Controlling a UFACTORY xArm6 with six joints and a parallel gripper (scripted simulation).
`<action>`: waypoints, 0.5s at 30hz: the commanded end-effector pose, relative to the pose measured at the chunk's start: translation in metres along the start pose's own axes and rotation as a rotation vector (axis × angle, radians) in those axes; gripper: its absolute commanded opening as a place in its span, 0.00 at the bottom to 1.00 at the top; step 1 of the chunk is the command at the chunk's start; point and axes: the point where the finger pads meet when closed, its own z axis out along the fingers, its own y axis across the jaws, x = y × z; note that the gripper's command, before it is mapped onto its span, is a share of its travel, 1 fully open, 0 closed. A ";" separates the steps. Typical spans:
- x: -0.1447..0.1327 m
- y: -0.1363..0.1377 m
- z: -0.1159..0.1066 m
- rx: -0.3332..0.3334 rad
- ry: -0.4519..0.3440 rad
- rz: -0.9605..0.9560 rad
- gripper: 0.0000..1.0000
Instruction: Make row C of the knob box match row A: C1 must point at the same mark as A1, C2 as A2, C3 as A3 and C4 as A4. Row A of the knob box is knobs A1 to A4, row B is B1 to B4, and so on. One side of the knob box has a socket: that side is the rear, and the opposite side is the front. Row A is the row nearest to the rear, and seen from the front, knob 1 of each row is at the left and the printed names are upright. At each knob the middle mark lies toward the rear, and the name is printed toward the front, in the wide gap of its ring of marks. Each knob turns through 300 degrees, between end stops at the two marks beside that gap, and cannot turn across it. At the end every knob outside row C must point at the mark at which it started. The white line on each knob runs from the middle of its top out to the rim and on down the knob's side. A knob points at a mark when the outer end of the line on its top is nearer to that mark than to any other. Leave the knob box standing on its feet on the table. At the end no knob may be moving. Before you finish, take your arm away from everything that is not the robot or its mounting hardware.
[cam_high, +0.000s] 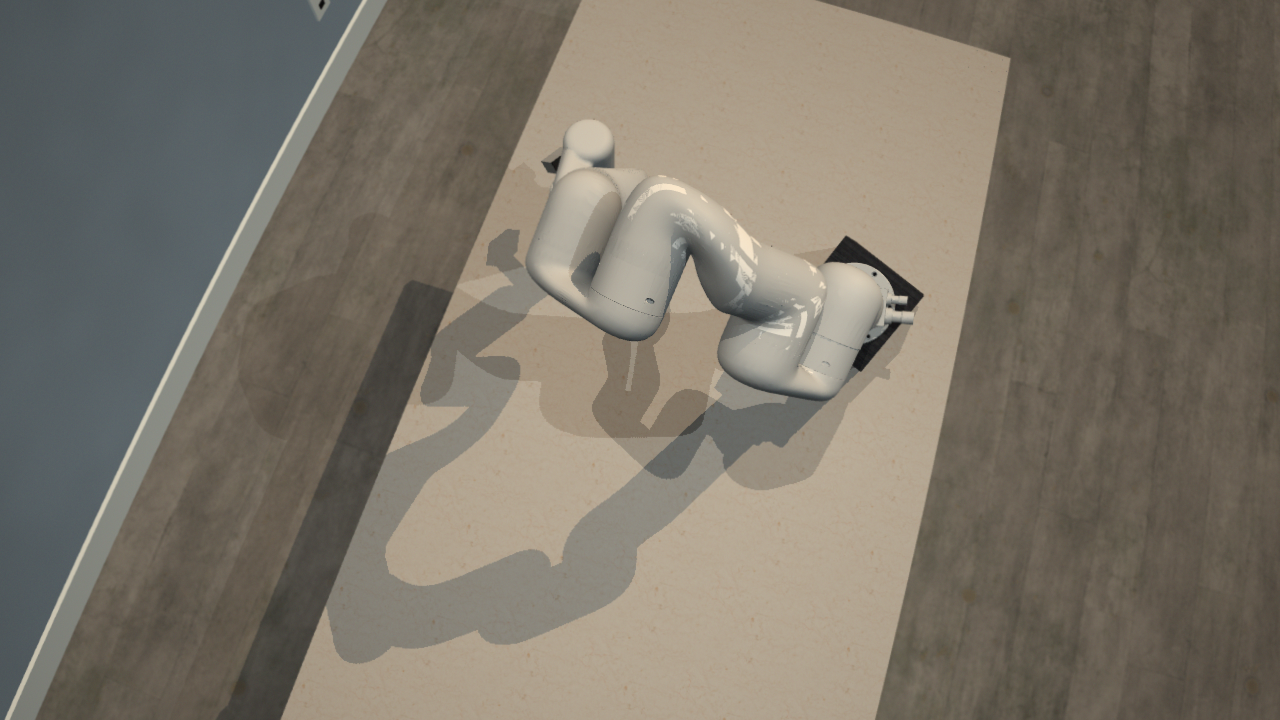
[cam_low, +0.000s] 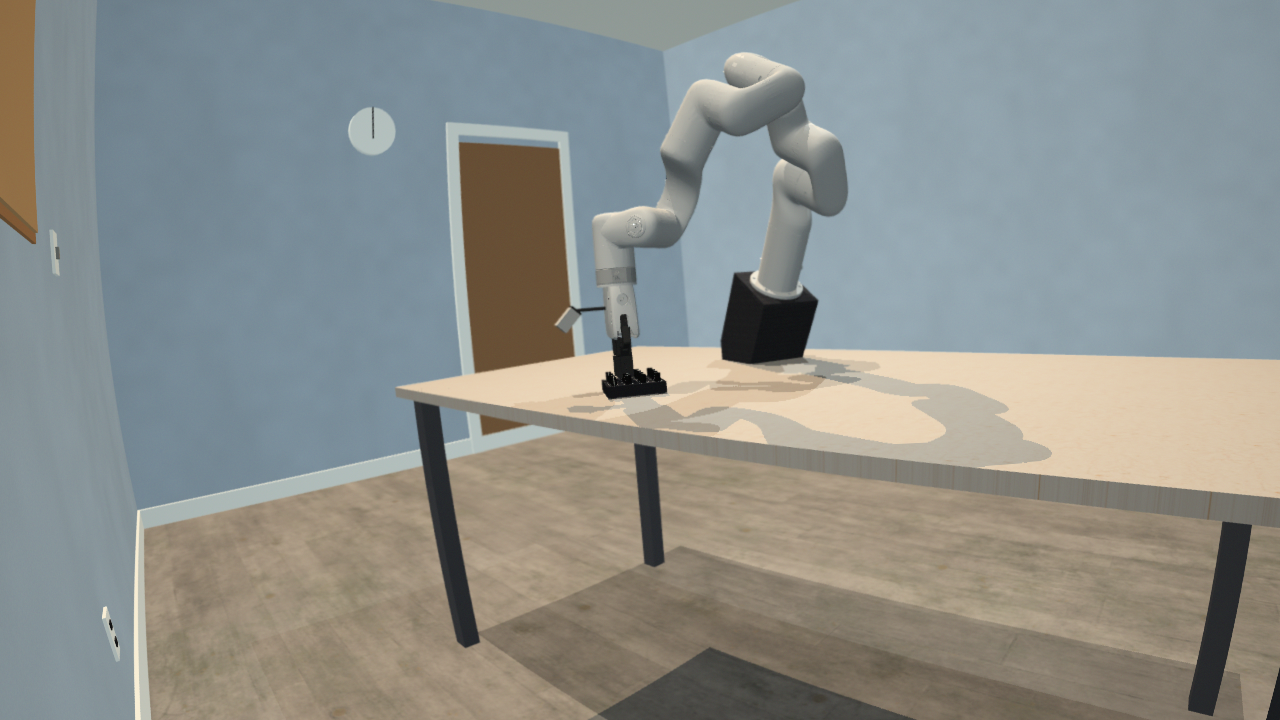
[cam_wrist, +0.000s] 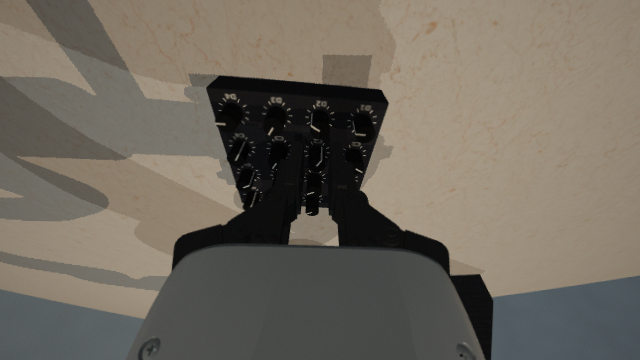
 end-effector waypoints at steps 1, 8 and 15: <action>0.001 0.000 -0.001 0.001 0.003 -0.001 0.19; 0.001 0.000 -0.001 0.001 0.003 -0.001 0.08; 0.001 0.000 -0.001 0.001 0.003 -0.001 0.08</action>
